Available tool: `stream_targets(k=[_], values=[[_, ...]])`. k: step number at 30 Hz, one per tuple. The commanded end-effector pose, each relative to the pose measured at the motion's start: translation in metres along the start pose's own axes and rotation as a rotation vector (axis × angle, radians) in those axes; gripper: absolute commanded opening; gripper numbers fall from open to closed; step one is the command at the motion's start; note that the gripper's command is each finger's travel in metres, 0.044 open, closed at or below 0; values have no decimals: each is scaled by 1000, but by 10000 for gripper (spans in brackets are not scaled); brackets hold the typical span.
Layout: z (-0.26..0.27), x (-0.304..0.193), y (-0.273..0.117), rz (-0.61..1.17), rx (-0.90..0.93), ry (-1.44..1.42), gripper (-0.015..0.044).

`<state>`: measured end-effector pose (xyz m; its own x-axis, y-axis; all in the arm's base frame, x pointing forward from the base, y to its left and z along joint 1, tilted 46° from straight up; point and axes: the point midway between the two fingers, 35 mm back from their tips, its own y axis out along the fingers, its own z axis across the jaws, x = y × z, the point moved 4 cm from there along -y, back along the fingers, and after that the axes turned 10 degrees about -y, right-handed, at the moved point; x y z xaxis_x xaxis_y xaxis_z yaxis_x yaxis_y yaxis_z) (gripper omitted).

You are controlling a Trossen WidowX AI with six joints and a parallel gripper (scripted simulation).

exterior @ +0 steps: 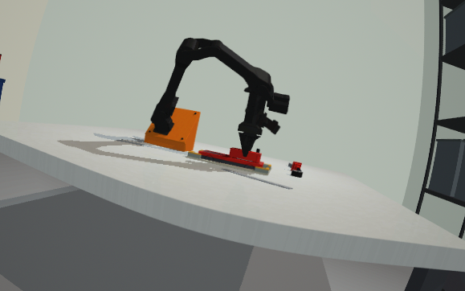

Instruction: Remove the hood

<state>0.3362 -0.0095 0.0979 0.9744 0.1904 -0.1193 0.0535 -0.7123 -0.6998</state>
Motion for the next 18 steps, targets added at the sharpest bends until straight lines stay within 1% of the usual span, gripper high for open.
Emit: stream_targets(k=[1, 18], values=[[-1, 1, -4, -4, 1, 6, 0], [0, 1, -16, -4, 2, 5, 0]])
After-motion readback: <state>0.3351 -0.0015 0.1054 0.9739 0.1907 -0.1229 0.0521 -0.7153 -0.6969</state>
